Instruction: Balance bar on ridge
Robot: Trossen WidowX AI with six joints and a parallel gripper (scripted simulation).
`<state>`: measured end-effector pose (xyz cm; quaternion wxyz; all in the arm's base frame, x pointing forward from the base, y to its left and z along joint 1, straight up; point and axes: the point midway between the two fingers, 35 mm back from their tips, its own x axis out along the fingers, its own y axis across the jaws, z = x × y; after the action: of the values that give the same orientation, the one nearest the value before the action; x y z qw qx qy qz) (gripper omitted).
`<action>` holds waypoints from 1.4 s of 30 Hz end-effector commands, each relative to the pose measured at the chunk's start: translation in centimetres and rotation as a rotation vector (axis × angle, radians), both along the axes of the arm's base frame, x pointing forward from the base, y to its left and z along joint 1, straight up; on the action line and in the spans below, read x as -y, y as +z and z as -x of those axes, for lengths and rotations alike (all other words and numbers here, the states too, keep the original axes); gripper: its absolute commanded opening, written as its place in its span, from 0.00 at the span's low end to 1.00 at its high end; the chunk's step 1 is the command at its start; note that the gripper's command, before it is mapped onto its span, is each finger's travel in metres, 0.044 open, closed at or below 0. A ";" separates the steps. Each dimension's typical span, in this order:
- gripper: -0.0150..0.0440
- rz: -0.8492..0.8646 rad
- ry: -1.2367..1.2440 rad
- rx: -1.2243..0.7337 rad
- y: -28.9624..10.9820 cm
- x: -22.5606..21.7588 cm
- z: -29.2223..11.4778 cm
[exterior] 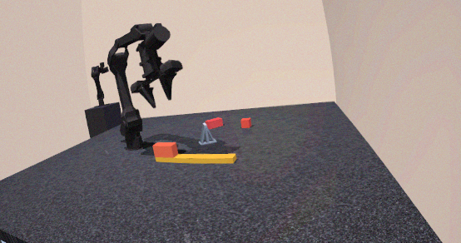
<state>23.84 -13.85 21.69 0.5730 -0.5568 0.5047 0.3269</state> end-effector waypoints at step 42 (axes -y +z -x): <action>0.79 -0.351 -1.227 -0.056 -5.0 0.4 -6.3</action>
<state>29.67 -14.27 16.97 0.7252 -0.0884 0.6808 0.0535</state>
